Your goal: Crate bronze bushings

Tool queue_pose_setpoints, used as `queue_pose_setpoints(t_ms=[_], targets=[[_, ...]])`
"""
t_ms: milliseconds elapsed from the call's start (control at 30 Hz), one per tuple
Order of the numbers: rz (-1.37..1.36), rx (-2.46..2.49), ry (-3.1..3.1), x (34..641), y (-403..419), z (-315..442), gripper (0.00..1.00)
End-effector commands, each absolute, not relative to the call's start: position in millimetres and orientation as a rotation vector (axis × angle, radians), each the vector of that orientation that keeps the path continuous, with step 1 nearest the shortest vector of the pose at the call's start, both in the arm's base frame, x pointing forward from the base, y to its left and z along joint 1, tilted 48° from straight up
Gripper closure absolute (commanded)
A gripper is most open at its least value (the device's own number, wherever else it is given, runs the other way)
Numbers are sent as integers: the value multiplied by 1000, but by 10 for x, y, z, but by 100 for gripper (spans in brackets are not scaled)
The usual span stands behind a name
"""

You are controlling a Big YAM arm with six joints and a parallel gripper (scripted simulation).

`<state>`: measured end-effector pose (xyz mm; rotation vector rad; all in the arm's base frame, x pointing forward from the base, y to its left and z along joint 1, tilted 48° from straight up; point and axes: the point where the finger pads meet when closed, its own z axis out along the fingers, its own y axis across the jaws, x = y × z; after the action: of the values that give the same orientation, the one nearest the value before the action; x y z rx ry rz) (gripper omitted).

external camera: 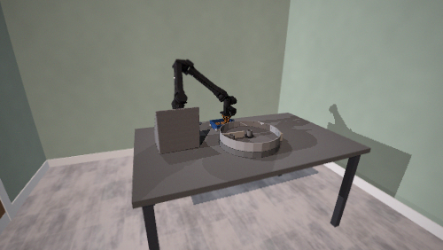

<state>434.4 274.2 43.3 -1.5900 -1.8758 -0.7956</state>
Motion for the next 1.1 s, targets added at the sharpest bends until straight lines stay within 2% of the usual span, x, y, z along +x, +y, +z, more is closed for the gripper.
queue_pose_setpoints(t_ms=[0, 1067], targets=[[-845, -1602, -1881, 4503, 2718, 564, 86], [-870, -1601, -1896, 4565, 1976, 1286, 86]])
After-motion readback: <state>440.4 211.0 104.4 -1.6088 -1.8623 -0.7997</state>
